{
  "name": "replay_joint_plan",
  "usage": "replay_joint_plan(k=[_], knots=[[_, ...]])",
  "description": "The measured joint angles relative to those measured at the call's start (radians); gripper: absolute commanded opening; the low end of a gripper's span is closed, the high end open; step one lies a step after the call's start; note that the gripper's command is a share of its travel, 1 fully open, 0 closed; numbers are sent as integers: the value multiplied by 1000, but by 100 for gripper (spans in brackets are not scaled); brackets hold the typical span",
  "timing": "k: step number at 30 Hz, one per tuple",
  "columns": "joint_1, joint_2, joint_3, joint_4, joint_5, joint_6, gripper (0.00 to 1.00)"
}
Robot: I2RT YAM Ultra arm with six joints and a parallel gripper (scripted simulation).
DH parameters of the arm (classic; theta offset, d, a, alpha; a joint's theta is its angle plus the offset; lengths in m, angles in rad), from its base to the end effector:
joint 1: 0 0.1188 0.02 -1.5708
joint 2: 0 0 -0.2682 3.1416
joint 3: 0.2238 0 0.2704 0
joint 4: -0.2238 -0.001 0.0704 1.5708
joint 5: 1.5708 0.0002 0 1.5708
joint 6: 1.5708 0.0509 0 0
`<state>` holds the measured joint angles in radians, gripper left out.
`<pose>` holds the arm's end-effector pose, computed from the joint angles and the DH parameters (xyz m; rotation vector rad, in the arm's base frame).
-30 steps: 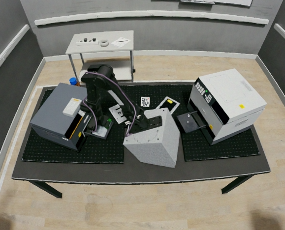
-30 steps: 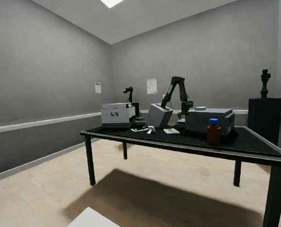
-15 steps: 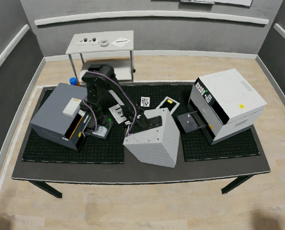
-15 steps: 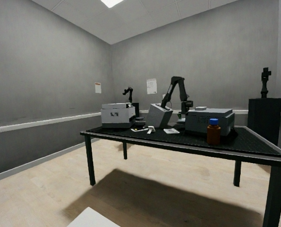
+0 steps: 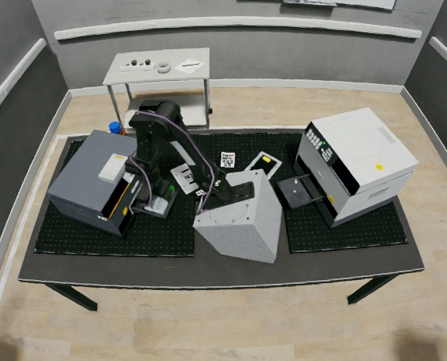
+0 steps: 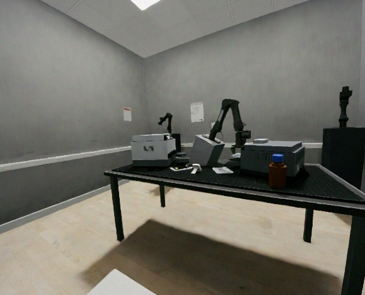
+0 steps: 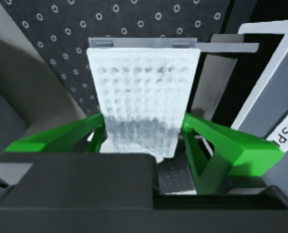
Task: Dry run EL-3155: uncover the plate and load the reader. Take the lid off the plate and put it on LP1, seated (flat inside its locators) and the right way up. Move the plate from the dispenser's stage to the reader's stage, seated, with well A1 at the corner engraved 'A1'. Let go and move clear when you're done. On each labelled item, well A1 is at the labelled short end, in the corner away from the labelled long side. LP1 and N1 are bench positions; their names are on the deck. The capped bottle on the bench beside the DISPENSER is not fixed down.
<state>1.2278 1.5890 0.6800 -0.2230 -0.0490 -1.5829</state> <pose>0.0928 0.2701 0.1060 -2.6665 0.4303 -0.0412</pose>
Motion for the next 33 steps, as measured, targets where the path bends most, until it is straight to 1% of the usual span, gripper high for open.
replay_joint_plan(k=[29,33], knots=[[-4,-24,0,-34,0,-1,86],[-4,-38,0,-35,-1,-3,86]])
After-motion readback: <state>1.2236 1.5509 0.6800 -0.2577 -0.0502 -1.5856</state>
